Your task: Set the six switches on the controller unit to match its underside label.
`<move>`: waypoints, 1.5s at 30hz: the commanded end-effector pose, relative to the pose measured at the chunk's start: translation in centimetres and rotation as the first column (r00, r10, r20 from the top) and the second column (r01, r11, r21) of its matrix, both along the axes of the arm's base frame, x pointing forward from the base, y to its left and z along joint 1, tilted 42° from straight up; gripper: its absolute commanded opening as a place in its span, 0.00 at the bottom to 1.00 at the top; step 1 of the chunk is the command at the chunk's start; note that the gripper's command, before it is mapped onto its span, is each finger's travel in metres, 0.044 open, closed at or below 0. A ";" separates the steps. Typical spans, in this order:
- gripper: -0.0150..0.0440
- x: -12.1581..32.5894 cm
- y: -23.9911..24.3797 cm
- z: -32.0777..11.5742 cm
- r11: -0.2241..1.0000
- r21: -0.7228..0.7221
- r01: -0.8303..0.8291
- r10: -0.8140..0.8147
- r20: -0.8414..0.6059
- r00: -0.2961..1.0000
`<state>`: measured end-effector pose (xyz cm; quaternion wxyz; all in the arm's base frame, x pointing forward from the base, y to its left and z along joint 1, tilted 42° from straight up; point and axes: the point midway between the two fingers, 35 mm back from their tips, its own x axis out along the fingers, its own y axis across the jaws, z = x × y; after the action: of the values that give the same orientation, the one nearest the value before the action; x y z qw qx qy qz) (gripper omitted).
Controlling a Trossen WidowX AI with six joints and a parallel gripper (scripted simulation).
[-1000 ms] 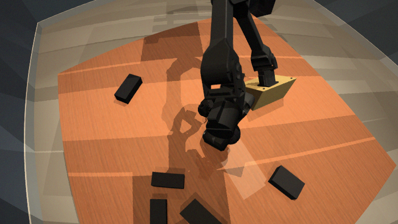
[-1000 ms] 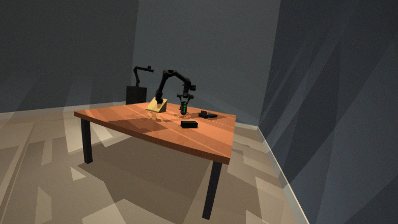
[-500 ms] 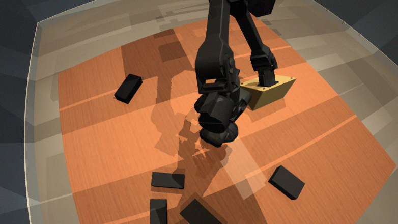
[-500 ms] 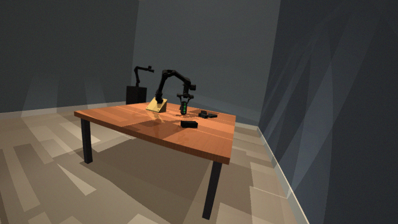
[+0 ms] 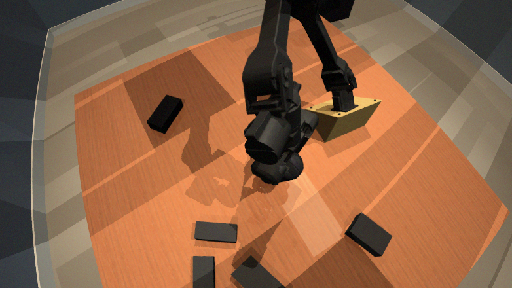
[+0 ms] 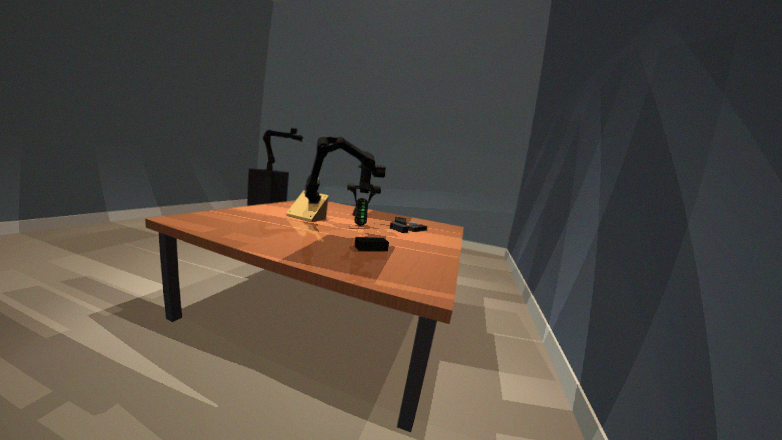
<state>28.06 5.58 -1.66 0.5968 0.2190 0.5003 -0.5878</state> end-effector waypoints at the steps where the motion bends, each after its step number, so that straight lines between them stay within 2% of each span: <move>1: 0.82 0.4 -0.5 0.5 1.000 0.002 0.003 -0.003 0.003 1.000; 19: 0.82 1.0 -1.5 1.6 0.999 0.033 0.014 -0.014 -0.004 1.000; 45: 0.82 1.8 -2.9 2.9 1.000 -0.018 -0.004 0.004 0.008 1.000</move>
<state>29.46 3.32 0.87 0.5962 0.2200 0.5012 -0.5873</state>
